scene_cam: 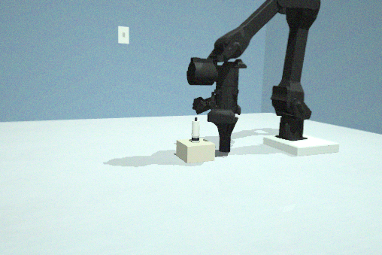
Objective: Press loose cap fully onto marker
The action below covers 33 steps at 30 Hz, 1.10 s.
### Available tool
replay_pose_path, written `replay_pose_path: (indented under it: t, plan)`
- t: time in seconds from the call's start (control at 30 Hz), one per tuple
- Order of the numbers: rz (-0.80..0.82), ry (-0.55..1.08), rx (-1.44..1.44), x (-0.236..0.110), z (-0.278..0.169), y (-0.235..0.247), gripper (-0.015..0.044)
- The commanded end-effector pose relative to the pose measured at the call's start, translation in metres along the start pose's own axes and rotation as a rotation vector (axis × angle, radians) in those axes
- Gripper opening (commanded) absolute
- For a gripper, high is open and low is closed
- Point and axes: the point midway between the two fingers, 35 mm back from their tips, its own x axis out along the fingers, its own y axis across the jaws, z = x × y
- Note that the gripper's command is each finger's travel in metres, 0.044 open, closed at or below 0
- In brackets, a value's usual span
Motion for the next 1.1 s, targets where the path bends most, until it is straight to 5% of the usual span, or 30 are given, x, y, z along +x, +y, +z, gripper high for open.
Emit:
replay_pose_path:
  t: [0.0,0.23,1.07]
  plan:
    - [0.001,0.004,-0.003,0.001,-0.001,0.000,0.0106]
    - [0.001,0.004,-0.003,-0.004,0.000,0.000,0.0000]
    - [0.002,0.003,-0.003,-0.060,0.000,0.000,0.0000]
